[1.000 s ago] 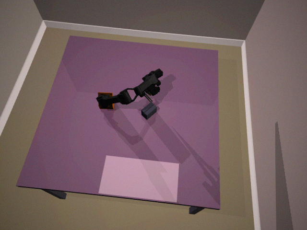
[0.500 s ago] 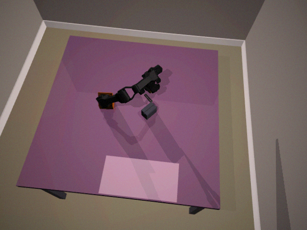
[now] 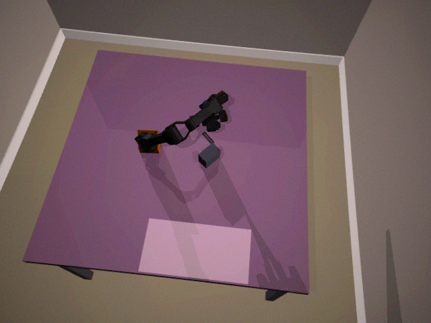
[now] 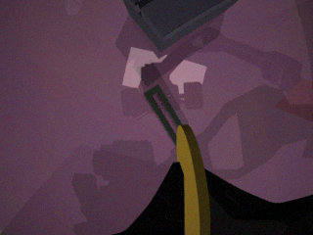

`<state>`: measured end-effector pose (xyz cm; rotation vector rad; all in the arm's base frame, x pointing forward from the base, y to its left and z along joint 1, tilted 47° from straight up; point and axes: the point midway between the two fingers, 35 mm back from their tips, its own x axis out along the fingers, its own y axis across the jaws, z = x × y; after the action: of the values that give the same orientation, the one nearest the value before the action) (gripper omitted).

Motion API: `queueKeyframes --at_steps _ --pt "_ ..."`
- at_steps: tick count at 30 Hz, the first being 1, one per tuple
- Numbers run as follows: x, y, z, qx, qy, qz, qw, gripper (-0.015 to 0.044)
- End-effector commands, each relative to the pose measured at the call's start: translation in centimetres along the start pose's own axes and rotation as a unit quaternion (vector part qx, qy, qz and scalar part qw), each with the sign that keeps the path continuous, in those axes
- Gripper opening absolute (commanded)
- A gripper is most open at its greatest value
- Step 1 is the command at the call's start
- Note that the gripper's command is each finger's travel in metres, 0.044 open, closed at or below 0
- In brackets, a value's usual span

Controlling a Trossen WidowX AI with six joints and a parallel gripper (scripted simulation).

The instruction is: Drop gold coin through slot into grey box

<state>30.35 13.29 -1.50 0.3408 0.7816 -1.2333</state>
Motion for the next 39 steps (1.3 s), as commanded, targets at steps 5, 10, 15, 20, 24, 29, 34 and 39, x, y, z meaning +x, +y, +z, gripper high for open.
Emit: queueKeyframes --at_steps 5,10,15,20,24,29,34,39 --pt "-0.1 0.1 -0.1 0.133 0.002 -0.002 0.991 0.0000" --pt "-0.1 0.1 -0.1 0.218 0.002 -0.002 0.976 0.0000" --pt "-0.1 0.1 -0.2 0.301 0.002 -0.002 0.954 0.0000" --pt "-0.1 0.2 -0.2 0.382 0.002 -0.002 0.924 0.0000" --pt "-0.1 0.2 -0.2 0.445 0.001 -0.002 0.896 0.0000" --pt "-0.1 0.2 -0.2 0.498 0.001 -0.002 0.867 0.0000" --pt "-0.1 0.2 -0.2 0.498 0.001 -0.002 0.867 0.0000" --pt "-0.2 0.2 0.9 0.498 0.002 -0.002 0.867 0.0000"
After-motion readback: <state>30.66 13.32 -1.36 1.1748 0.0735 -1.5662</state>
